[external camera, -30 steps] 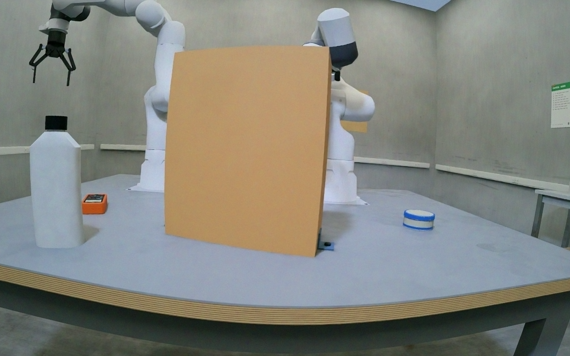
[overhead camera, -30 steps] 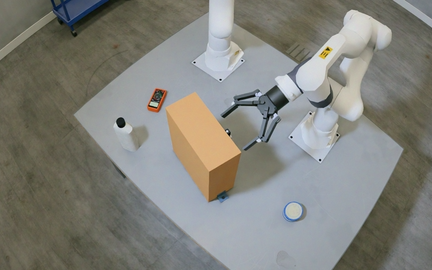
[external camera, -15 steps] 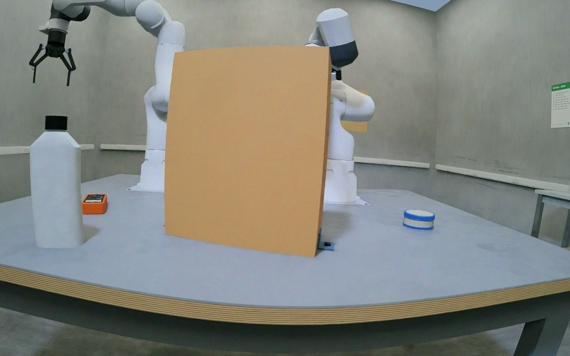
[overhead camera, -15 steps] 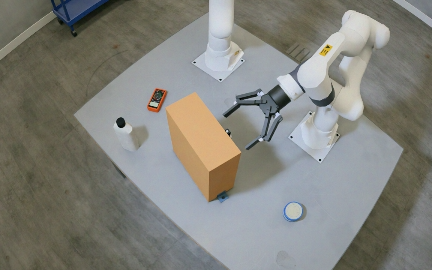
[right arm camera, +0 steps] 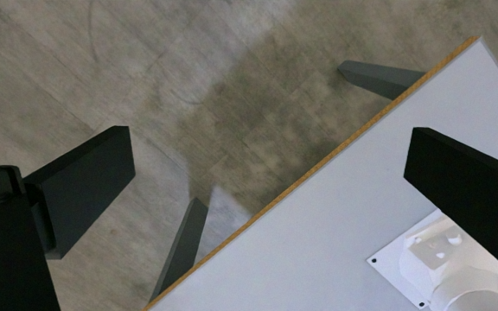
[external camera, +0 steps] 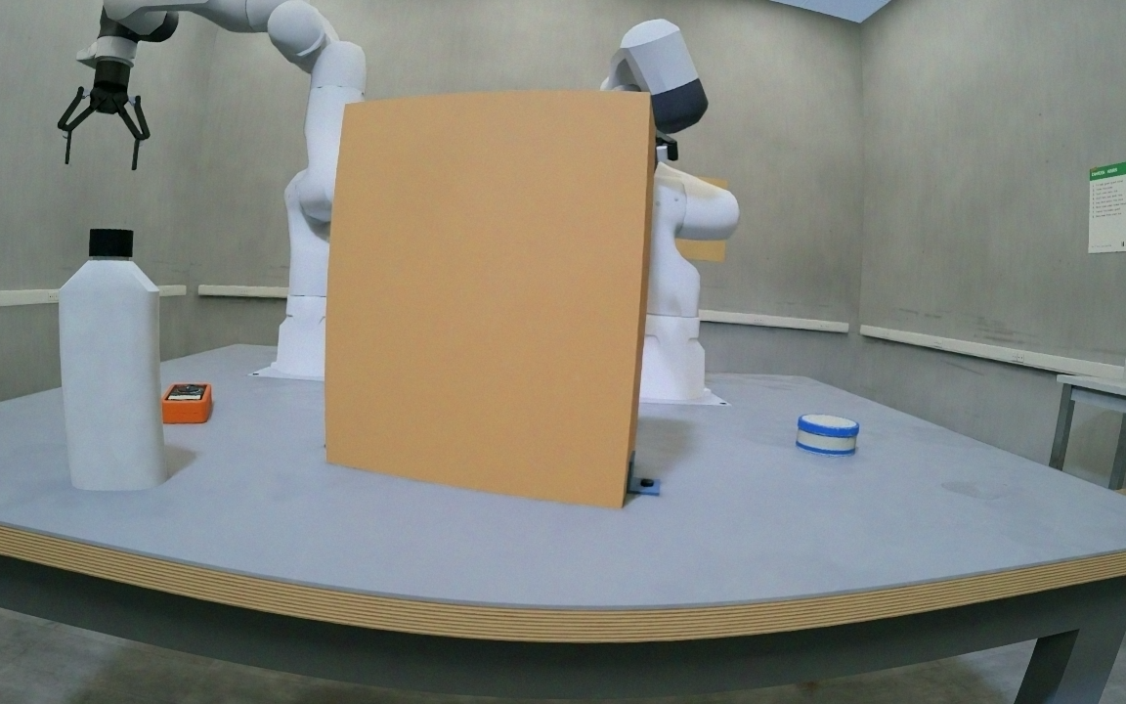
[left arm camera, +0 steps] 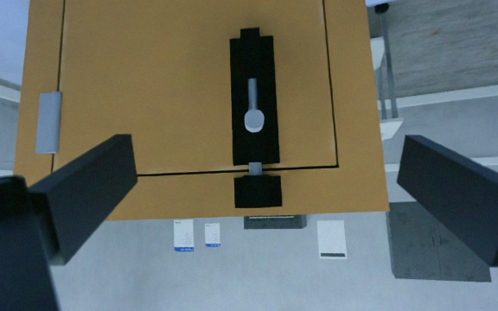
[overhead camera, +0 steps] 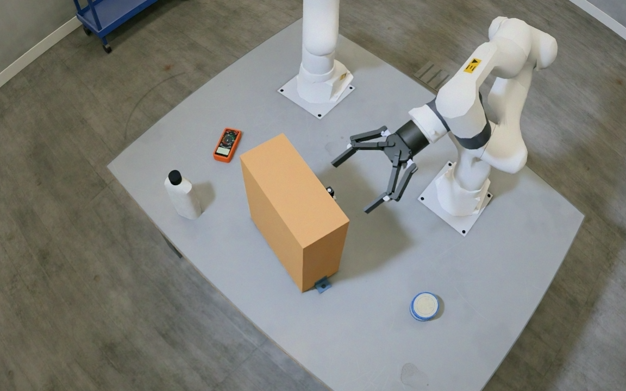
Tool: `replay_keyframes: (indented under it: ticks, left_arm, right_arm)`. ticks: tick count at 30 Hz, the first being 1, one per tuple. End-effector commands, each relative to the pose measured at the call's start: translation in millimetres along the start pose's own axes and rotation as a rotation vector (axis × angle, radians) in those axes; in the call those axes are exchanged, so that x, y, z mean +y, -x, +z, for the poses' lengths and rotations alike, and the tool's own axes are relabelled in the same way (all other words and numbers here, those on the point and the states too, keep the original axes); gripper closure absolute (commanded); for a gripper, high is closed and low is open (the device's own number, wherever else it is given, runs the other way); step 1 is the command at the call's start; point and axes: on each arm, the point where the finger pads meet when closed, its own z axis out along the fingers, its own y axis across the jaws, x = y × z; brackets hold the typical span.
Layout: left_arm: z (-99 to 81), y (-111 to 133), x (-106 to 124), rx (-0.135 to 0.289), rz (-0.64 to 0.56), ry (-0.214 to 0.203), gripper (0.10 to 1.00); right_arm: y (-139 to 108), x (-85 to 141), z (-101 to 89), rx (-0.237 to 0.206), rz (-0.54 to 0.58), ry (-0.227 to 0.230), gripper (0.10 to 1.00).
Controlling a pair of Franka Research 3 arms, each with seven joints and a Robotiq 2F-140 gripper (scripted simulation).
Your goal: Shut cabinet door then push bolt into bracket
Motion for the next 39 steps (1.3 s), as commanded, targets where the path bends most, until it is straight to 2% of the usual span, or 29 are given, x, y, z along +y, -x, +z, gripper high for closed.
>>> replay_keyframes:
  ticks: [1, 19, 39]
  left_arm:
    - [-9.6, -9, -6, 0.022, -0.042, -0.011, 0.098]
    - [-31.0, -21, -6, 0.022, -0.042, -0.011, 0.098]
    - [-33.7, -22, -6, 0.022, -0.042, -0.011, 0.098]
  right_arm:
    - [0, 0, -0.1, 0.000, 0.000, 0.000, 0.098]
    - [0, 0, -0.1, 0.000, 0.000, 0.000, 0.098]
    - [0, 0, -0.1, 0.000, 0.000, 0.000, 0.098]
